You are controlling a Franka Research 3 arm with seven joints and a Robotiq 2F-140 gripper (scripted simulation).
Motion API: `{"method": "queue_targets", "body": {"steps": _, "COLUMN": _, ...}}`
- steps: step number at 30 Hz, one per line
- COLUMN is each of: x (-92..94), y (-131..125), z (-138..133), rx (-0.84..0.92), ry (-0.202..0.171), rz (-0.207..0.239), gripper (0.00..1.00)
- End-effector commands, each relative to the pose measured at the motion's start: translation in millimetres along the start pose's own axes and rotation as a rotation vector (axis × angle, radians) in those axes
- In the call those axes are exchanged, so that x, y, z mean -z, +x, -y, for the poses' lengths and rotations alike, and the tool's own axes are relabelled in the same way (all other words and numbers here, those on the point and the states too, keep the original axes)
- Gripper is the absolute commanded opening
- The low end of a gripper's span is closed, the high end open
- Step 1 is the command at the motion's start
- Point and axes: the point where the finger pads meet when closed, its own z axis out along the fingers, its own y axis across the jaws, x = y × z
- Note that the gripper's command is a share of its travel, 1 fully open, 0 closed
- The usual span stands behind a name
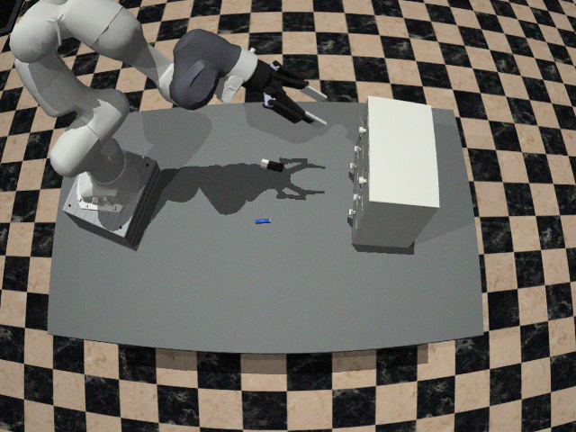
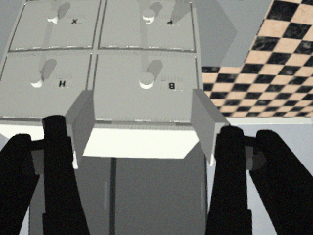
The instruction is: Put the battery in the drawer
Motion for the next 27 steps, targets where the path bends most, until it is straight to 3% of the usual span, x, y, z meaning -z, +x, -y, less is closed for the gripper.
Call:
{"method": "queue_targets", "body": {"steps": 1, "x": 1.9, "y": -4.5, "z": -3.9, "rx": -0.036, "ry": -0.01, "rz": 0.024, "gripper": 0.2}}
{"method": "queue_targets", "body": {"steps": 18, "x": 0.7, "y": -4.3, "z": -3.9, "rx": -0.036, "ry": -0.01, "rz": 0.024, "gripper": 0.2}}
{"method": "queue_targets", "body": {"steps": 27, "x": -16.5, "y": -1.4, "z": -4.2, "rx": -0.036, "ry": -0.01, "rz": 0.024, "gripper": 0.2}}
